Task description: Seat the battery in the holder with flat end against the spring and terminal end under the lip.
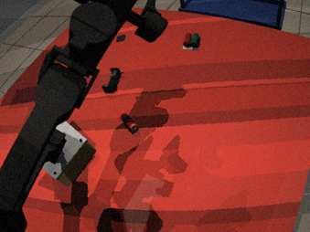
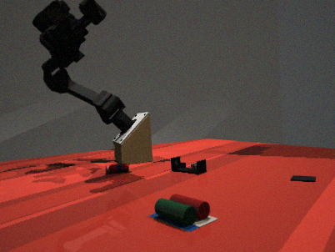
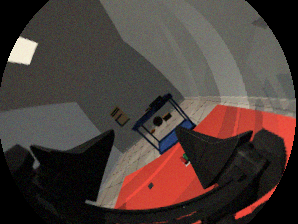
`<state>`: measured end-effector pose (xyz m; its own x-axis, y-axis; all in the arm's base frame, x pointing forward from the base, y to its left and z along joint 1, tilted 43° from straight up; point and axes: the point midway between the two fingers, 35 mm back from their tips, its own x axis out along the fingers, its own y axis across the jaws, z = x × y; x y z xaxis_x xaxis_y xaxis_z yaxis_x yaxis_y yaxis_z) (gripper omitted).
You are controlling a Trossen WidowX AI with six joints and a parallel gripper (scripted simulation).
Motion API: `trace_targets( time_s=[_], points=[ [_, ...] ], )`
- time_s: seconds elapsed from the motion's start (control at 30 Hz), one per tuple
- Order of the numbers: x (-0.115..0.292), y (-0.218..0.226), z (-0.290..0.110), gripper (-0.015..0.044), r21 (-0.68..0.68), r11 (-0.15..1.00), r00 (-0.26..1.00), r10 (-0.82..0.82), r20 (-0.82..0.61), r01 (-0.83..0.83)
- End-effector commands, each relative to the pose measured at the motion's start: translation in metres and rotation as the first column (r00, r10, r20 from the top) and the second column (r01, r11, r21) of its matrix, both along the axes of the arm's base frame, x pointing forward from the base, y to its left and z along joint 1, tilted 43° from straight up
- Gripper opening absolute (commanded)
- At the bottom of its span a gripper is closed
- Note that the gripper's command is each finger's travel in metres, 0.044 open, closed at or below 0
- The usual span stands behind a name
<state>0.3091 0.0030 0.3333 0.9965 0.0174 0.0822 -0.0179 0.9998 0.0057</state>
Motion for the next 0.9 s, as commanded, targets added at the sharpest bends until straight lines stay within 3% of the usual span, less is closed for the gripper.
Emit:
trace_targets(
  time_s=[0.0,0.13,0.2,0.3,0.37,0.47,0.57,0.63,0.87],
  points=[
    [0.002,-0.002,-0.004,0.0374,-0.011,1.0,1.0,-0.01,-0.017,0.01],
    [0.023,-0.036,-0.09,0.0269,-0.29,0.95,0.914,-0.216,-0.343,0.115],
    [0.021,-0.053,-0.131,0.0249,-0.43,0.899,0.822,-0.308,-0.479,0.087],
    [0.001,-0.081,-0.198,0.0249,-0.623,0.775,0.585,-0.461,-0.667,-0.1],
    [-0.021,-0.098,-0.234,0.0249,-0.667,0.685,0.404,-0.544,-0.736,-0.292],
    [-0.063,-0.119,-0.273,0.0249,-0.568,0.549,0.124,-0.644,-0.755,-0.613],
    [-0.105,-0.135,-0.293,0.0249,-0.306,0.427,-0.108,-0.712,-0.694,-0.851],
    [-0.114,-0.138,-0.295,0.0249,-0.231,0.401,-0.153,-0.725,-0.672,-0.887],
    [-0.114,-0.138,-0.295,0.0249,-0.231,0.401,-0.153,-0.725,-0.672,-0.887]
  ],
)
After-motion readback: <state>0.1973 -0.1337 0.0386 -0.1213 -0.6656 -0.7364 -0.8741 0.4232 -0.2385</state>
